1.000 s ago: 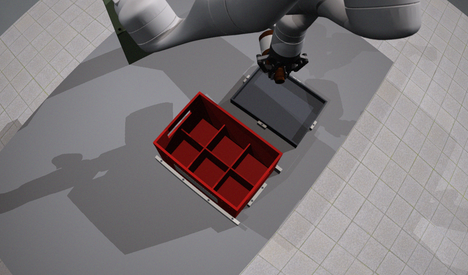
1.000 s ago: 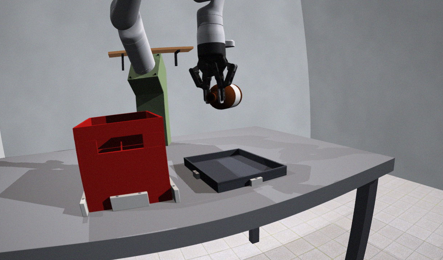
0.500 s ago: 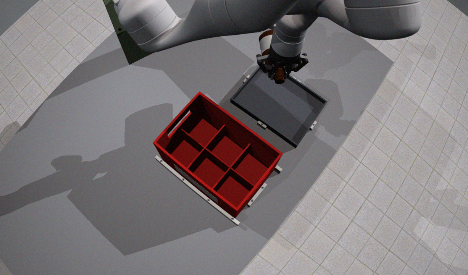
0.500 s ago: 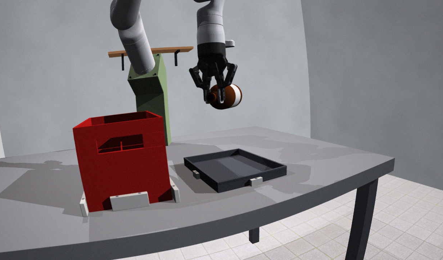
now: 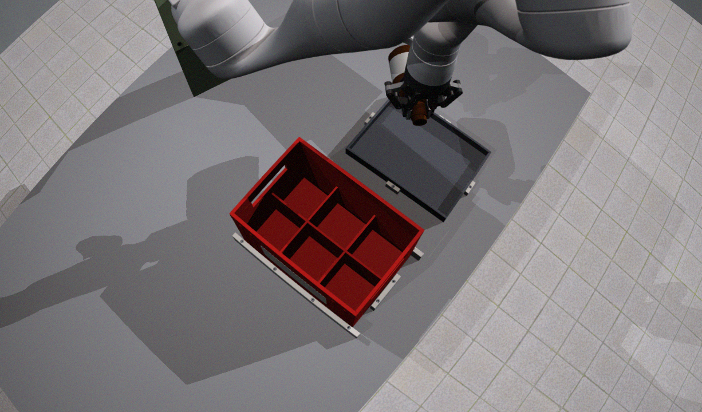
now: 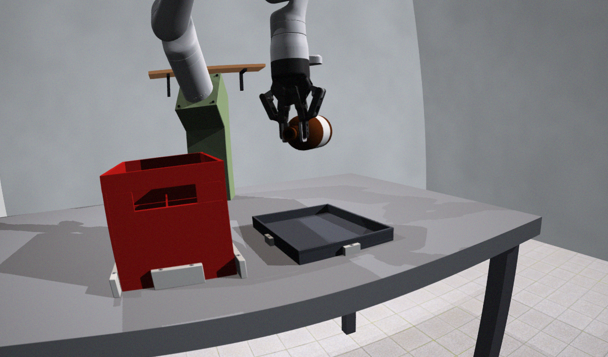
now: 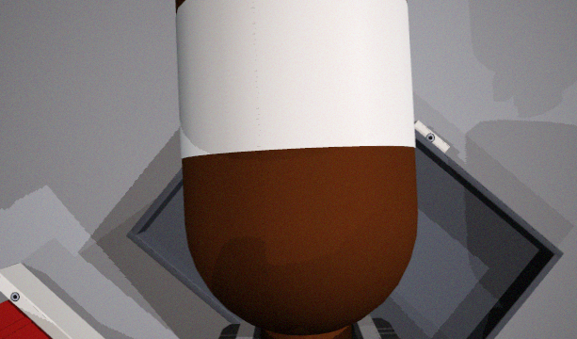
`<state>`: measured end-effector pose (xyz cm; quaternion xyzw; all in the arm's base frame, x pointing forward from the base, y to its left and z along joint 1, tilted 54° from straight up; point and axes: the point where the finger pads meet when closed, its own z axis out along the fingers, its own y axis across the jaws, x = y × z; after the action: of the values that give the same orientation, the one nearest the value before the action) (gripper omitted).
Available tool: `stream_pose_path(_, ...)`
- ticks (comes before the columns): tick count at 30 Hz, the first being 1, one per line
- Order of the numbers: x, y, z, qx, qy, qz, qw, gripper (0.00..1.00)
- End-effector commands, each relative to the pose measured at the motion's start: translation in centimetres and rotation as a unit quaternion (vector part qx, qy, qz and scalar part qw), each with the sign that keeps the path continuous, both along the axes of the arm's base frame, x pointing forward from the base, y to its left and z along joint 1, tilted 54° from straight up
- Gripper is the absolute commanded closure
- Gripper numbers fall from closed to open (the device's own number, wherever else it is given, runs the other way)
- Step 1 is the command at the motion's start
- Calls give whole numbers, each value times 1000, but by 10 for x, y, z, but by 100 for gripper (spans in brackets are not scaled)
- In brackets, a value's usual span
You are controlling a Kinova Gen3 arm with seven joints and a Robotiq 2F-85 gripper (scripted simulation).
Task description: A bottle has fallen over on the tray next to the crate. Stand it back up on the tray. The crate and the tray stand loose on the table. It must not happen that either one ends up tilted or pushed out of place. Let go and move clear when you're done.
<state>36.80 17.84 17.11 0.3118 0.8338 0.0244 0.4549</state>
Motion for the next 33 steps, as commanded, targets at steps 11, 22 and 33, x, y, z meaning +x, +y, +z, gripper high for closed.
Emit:
stream_pose_path(11, 0, 1, 0, -19, 6, 15, 1000, 100)
stream_pose_path(22, 0, 1, 0, -48, 15, 37, 998, 100)
stream_pose_path(33, 0, 1, 0, -51, 16, 39, 998, 100)
